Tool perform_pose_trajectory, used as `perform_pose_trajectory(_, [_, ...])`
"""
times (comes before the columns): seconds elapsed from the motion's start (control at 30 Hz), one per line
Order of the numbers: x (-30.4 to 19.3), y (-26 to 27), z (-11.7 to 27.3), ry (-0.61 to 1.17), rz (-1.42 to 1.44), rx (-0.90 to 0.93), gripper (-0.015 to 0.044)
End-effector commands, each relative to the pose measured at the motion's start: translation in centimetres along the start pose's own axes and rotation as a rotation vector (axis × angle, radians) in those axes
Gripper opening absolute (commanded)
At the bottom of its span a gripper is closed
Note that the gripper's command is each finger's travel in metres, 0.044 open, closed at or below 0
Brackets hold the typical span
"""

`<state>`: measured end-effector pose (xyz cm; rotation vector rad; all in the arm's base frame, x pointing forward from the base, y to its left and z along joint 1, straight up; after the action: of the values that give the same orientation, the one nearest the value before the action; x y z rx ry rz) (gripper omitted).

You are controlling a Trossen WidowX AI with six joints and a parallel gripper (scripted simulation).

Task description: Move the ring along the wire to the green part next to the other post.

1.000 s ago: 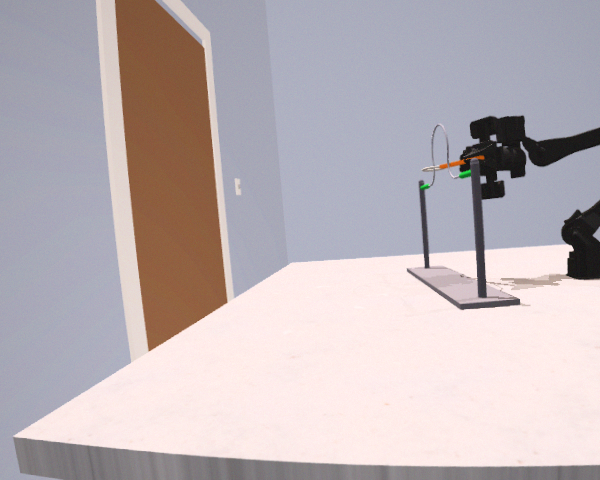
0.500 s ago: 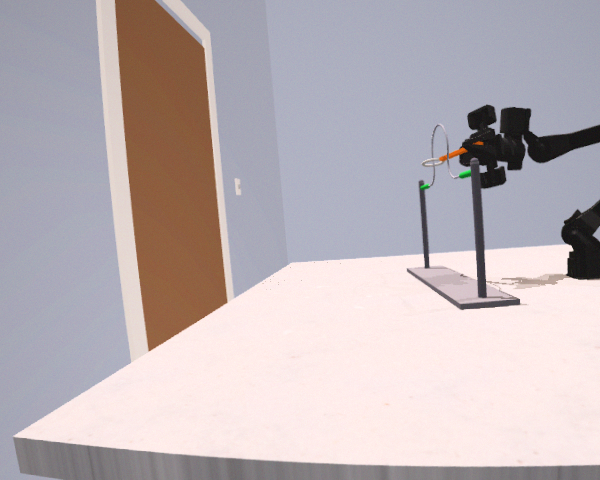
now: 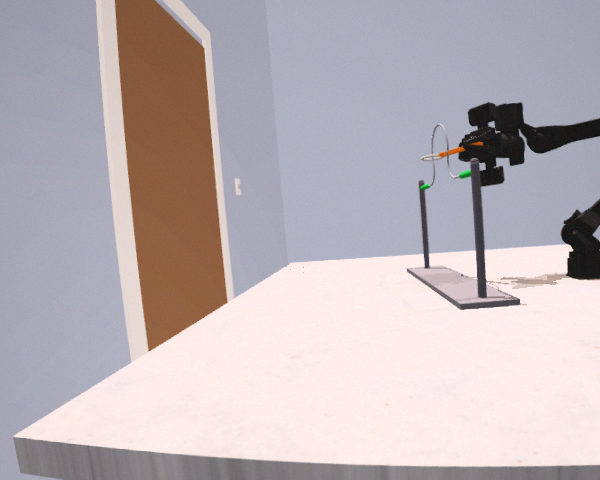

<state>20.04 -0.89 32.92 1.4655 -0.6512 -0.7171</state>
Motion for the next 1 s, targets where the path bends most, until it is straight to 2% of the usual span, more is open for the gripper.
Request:
perform_pose_trajectory(0.0, [-0.01,0.17,-0.02,0.003,0.045,-0.025,-0.015])
perform_pose_trajectory(0.97, [0.05,-0.65,-0.01,-0.023,0.426,-0.297,-0.015])
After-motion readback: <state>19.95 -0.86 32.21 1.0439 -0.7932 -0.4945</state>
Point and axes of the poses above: the point midway between the two fingers, 35 mm back from their tips, its own z axis back along the fingers, its own y axis across the jaws, x = y × z, the point moved 6 cm from there along z, back along the fingers, and after that the axes turned 1 degree about -z, right-handed, at the moved point
